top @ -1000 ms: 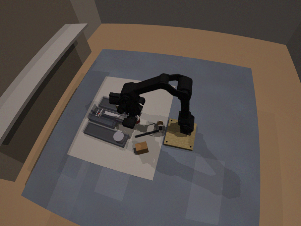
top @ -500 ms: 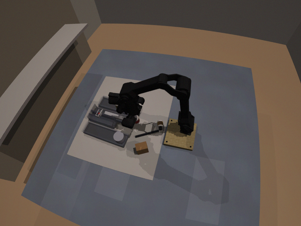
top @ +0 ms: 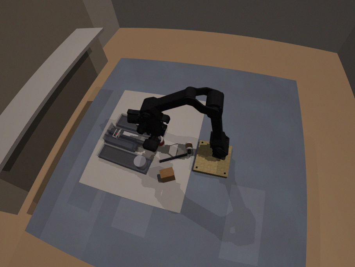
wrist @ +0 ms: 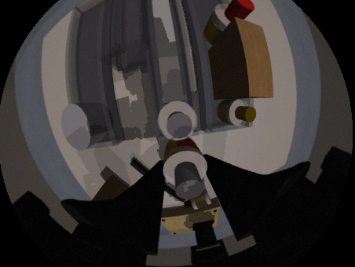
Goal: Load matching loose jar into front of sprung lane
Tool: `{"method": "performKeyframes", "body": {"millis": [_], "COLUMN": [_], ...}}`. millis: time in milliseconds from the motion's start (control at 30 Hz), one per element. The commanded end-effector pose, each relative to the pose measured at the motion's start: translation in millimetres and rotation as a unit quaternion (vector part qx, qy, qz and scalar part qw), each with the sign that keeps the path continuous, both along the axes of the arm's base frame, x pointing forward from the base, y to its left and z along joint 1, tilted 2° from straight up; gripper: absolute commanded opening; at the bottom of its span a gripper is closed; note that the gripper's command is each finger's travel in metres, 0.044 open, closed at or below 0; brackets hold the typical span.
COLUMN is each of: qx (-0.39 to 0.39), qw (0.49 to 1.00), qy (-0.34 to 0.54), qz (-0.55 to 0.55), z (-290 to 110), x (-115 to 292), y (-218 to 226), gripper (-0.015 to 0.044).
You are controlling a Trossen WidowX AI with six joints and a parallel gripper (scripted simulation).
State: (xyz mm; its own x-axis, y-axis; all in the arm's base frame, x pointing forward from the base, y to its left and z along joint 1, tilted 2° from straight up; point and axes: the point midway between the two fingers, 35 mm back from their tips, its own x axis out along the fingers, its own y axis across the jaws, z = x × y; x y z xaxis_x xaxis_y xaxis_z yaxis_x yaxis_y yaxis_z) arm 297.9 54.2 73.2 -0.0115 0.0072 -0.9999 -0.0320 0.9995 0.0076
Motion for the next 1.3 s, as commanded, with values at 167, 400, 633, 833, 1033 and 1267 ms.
{"method": "performKeyframes", "body": {"millis": [167,400,633,833,1033,1267], "qx": [0.002,0.002,0.002,0.002,0.002,0.002], "qw": [1.000,1.000,1.000,1.000,1.000,1.000], "qy": [-0.007,-0.007,-0.007,-0.007,-0.008,-0.008], "qz": [0.000,0.000,0.000,0.000,0.000,0.000], "z": [0,0,0,0,0,0], "x": [9,12,15,17,19,22], "y": [1,1,1,1,2,2], "gripper": [0.0000,0.0000,0.0000,0.0000,0.0000,0.0000]}}
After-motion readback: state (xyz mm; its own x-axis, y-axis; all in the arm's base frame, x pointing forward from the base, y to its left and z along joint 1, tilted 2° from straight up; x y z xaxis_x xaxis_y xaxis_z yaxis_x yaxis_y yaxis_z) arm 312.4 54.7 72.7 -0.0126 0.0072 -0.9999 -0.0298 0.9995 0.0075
